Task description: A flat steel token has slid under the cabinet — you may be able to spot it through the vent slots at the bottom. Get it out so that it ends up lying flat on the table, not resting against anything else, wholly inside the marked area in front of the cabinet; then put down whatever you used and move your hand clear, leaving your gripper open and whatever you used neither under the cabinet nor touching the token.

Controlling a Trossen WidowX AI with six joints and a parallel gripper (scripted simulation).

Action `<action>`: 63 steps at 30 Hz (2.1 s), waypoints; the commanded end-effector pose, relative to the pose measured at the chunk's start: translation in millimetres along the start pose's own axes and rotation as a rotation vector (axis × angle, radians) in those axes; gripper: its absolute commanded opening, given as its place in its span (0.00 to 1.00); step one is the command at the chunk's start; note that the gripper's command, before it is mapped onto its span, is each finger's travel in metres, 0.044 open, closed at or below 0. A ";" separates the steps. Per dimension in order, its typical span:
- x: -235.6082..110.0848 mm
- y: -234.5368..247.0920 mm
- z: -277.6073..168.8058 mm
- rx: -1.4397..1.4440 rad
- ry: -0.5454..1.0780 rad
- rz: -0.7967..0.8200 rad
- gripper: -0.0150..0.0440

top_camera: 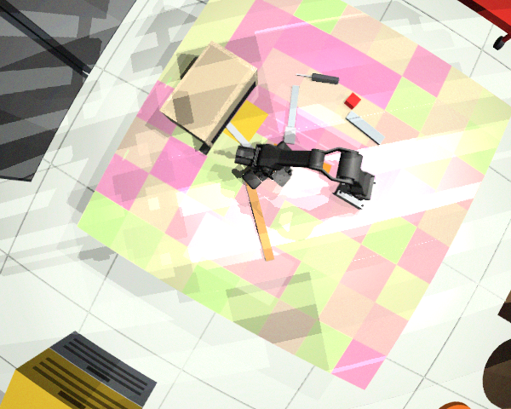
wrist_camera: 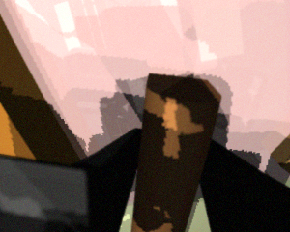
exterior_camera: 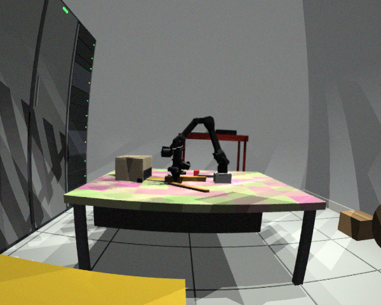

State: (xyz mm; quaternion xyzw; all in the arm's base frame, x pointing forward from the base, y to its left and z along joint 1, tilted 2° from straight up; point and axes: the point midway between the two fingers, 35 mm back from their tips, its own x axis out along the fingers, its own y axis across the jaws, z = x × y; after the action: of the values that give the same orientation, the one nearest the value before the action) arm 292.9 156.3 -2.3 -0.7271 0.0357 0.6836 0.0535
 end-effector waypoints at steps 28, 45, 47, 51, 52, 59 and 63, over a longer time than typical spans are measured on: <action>1.4 -1.6 45.8 0.000 -0.004 0.002 0.25; 1.7 -2.6 72.4 0.000 -0.006 0.002 0.25; 1.7 -2.7 75.8 0.000 -0.007 0.002 0.25; 1.9 -2.9 82.5 0.000 -0.007 0.002 0.25; 1.9 -3.0 83.9 0.000 -0.007 0.002 0.25; 0.7 -3.3 79.4 0.012 -0.005 0.001 0.25; 0.3 -3.3 79.4 0.041 -0.005 0.001 0.25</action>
State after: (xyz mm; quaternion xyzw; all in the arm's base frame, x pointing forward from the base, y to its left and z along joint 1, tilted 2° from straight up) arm 214.6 169.9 -7.9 -0.7252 0.0396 0.6850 0.0577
